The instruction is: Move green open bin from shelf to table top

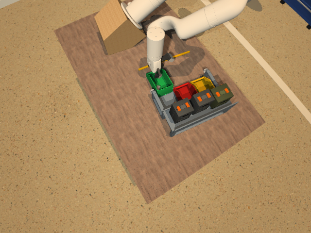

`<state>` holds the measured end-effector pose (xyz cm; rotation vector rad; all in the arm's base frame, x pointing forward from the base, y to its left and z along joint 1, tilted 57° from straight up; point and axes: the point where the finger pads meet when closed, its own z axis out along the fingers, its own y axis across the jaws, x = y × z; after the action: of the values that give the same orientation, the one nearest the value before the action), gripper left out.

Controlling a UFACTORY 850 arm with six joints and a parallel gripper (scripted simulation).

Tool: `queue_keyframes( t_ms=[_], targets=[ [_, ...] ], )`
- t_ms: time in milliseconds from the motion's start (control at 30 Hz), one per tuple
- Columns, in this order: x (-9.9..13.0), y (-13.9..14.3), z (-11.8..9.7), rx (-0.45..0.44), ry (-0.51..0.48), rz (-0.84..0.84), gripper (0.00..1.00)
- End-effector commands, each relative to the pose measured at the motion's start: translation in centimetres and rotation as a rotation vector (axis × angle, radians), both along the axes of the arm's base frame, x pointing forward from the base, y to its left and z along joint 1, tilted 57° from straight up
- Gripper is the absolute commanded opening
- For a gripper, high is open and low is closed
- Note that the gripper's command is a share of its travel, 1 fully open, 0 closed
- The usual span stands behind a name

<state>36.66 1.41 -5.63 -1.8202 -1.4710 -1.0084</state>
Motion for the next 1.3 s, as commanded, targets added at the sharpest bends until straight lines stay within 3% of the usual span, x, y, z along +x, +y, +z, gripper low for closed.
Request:
queue_keyframes(
  t_ms=[0,200,600,767,1267],
  targets=[
    [0.0,-0.1,0.0,-0.001,-0.001,-0.001,1.00],
    [-1.0,-4.5,3.0,0.000,-0.001,-0.001,1.00],
    [-1.0,-4.5,3.0,0.000,-0.001,-0.001,1.00],
    [-1.7,-7.4,4.9,-0.001,-0.001,-0.001,1.00],
    [-1.6,-6.9,4.6,-0.001,-0.001,-0.001,1.00]
  ],
)
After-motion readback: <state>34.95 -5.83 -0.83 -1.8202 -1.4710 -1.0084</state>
